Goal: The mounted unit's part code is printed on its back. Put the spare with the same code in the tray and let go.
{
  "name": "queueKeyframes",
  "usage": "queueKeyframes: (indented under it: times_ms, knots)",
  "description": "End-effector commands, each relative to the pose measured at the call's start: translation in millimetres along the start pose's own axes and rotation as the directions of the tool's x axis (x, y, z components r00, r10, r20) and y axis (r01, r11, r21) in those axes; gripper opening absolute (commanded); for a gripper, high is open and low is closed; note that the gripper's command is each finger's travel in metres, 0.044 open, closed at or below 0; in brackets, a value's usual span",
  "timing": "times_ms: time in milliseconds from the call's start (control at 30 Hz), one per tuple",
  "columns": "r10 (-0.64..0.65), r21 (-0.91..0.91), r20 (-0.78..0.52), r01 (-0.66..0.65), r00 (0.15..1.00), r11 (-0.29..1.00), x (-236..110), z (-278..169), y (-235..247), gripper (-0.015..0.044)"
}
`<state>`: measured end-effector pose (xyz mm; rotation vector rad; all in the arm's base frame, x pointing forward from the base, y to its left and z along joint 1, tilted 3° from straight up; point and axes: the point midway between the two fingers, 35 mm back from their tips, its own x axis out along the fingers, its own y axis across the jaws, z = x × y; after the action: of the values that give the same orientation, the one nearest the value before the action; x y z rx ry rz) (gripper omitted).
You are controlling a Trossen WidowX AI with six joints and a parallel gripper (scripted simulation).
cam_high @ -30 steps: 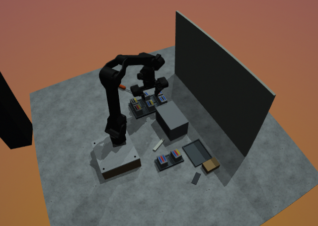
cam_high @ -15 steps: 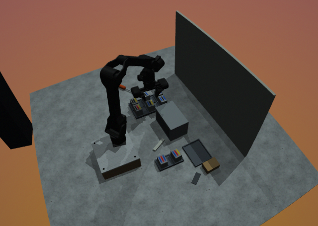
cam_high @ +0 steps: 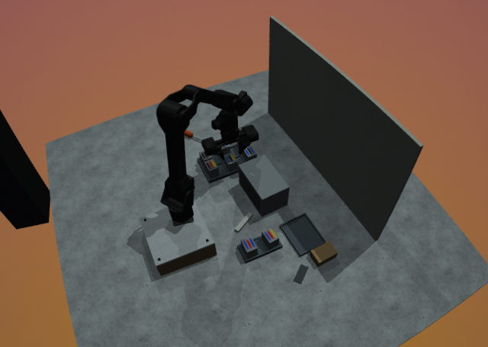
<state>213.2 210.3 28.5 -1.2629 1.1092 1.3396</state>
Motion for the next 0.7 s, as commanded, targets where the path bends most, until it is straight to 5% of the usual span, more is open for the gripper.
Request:
queueKeyframes:
  times_ms: [0, 667]
  knots:
    - [0.003, 0.003, -0.001, -0.003, 1.000, 1.000, 6.9, -0.3, 0.7, 0.0300]
    - [0.004, 0.003, -0.001, -0.004, 1.000, 1.000, 39.7, -1.6, 3.4, 0.0300]
